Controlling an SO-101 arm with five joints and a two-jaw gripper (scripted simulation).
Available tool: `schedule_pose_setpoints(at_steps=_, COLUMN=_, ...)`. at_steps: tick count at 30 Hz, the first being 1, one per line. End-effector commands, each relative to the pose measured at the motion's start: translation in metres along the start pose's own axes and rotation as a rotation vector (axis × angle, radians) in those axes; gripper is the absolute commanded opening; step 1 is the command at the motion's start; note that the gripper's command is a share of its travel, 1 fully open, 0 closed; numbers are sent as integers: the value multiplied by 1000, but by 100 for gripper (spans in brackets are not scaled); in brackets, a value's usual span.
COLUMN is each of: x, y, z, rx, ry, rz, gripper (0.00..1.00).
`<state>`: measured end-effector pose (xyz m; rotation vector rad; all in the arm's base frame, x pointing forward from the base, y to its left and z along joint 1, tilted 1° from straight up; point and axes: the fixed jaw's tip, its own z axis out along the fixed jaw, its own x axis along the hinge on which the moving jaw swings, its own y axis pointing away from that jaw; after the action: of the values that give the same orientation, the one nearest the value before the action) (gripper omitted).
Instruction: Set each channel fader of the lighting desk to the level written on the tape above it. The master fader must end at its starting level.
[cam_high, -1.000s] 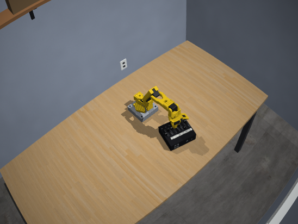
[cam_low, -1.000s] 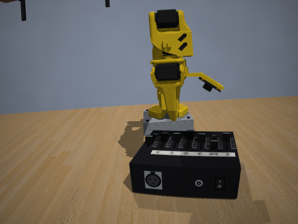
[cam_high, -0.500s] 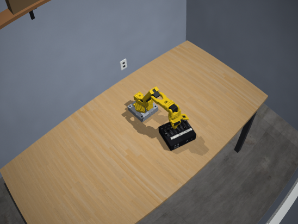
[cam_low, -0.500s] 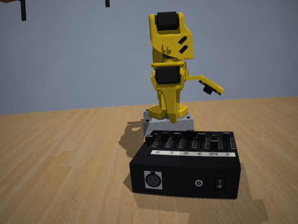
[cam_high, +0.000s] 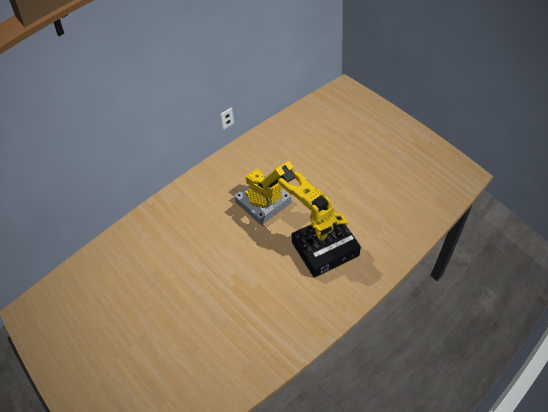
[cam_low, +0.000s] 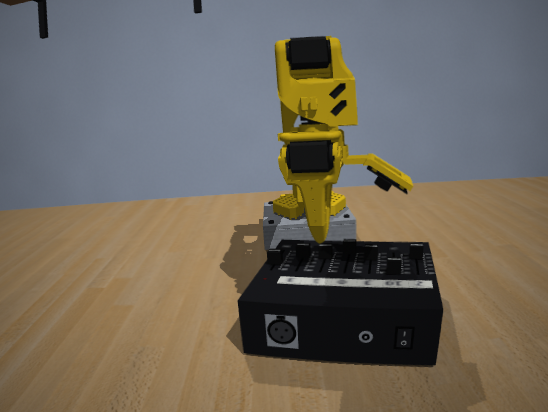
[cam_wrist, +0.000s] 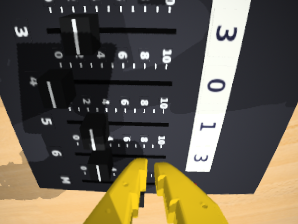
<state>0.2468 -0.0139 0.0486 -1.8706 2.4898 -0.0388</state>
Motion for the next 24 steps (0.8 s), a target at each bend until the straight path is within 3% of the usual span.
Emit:
schedule_pose_setpoints(at_steps=1, x=2, y=3, z=9, rx=-33, ry=6, rz=-2, gripper=0)
schedule_pose_setpoints(at_steps=24, x=2, y=5, z=14, rx=-33, ry=6, rz=-2, gripper=0)
